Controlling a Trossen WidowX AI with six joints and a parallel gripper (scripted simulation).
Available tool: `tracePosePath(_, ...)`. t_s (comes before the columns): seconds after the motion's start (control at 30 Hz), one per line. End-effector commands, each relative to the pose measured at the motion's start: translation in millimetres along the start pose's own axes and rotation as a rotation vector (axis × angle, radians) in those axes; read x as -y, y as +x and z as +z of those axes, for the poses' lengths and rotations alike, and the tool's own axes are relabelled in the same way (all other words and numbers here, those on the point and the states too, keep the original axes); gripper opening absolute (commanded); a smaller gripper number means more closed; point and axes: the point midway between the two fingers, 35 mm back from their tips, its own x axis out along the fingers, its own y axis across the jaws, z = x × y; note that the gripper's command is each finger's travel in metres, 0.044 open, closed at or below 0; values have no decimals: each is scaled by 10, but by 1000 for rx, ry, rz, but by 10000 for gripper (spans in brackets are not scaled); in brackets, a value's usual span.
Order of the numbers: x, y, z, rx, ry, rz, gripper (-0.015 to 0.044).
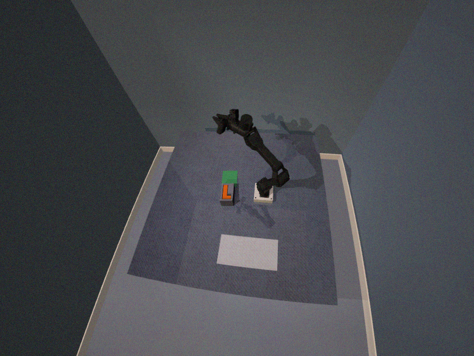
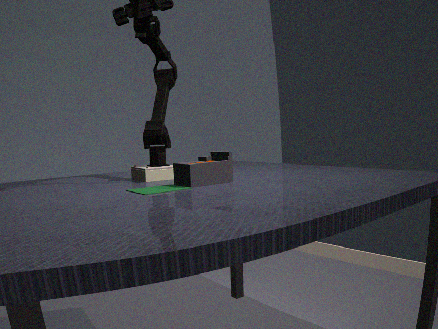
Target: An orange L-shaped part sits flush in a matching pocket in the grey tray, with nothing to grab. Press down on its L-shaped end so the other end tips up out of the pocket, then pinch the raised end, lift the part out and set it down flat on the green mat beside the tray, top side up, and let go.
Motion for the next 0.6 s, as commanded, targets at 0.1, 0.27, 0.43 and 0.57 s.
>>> tracePosePath(0.1, -177, 277, -1224, -401, 108, 5, 180)
tracePosePath(0.27, -436, 163, -2179, -742, 90, 12, 180)
tracePosePath(0.43, -749, -286, -3077, -1116, -20, 40, 180)
tracePosePath(0.57, -947, -890, -3654, -1435, -189, 70, 180)
